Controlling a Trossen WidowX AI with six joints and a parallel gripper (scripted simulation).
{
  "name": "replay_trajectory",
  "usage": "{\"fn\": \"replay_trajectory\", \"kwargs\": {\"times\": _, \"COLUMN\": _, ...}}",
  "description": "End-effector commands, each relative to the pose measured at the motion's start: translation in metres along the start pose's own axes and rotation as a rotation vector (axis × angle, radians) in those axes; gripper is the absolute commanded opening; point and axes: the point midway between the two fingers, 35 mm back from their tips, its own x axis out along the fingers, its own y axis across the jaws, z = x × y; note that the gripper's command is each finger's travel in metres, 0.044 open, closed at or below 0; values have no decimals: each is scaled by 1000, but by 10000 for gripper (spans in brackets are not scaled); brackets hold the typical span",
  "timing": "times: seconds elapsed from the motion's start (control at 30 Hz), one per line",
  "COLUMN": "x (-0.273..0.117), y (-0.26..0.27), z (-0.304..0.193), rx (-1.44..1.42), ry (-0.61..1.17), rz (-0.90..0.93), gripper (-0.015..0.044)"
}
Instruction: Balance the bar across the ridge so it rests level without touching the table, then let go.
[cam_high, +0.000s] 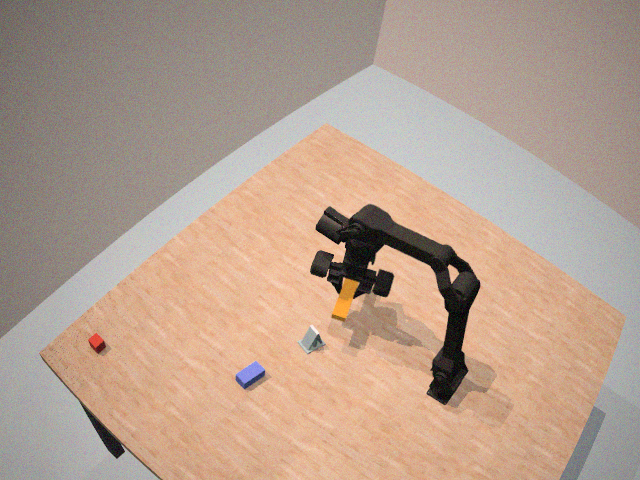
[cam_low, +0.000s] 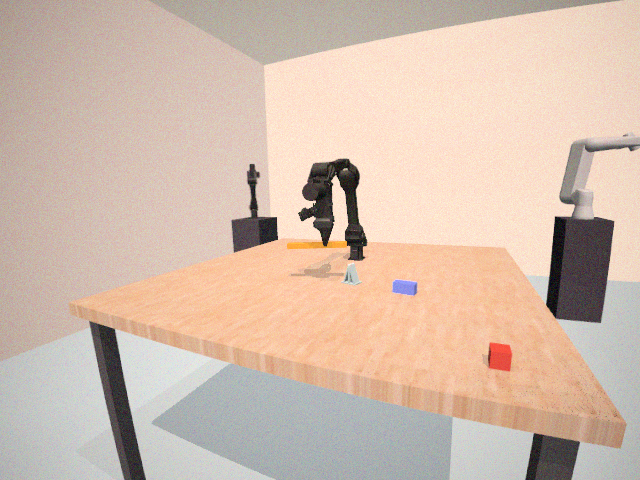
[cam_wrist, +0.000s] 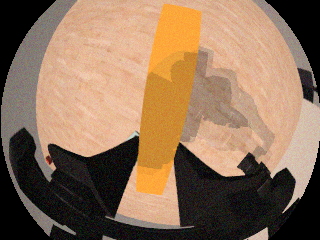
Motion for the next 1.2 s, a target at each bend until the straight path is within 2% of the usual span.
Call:
{"fn": "replay_trajectory", "kwargs": {"times": 0.0, "x": -1, "y": 7, "z": -11, "rx": 68, "ry": -1, "rz": 1, "gripper": 0}}
{"fn": "replay_trajectory", "kwargs": {"times": 0.97, "x": -4, "y": 57, "z": -108, "rx": 613, "ry": 11, "rz": 2, "gripper": 0}}
{"fn": "replay_trajectory", "kwargs": {"times": 1.17, "x": -1, "y": 61, "z": -111, "rx": 633, "ry": 11, "rz": 3, "gripper": 0}}
